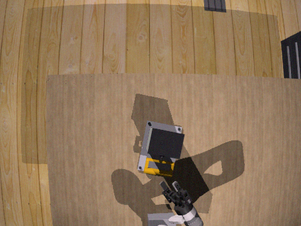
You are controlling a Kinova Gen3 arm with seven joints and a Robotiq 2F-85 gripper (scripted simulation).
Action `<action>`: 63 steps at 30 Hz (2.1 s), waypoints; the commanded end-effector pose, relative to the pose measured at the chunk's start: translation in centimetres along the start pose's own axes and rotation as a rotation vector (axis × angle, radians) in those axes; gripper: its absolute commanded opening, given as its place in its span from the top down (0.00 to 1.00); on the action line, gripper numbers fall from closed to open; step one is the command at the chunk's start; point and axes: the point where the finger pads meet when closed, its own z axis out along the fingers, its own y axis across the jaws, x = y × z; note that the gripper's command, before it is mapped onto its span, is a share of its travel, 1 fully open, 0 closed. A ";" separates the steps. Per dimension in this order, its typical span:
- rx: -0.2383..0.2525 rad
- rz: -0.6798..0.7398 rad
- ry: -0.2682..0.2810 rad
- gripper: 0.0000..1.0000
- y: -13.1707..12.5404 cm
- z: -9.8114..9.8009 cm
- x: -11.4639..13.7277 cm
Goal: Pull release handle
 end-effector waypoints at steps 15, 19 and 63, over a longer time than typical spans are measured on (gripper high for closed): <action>0.349 -0.294 0.515 0.00 -5.9 -0.4 9.2; 0.409 -0.349 0.600 0.00 -7.0 -1.1 10.1; 1.222 -1.824 1.709 0.00 -6.3 -0.6 -0.7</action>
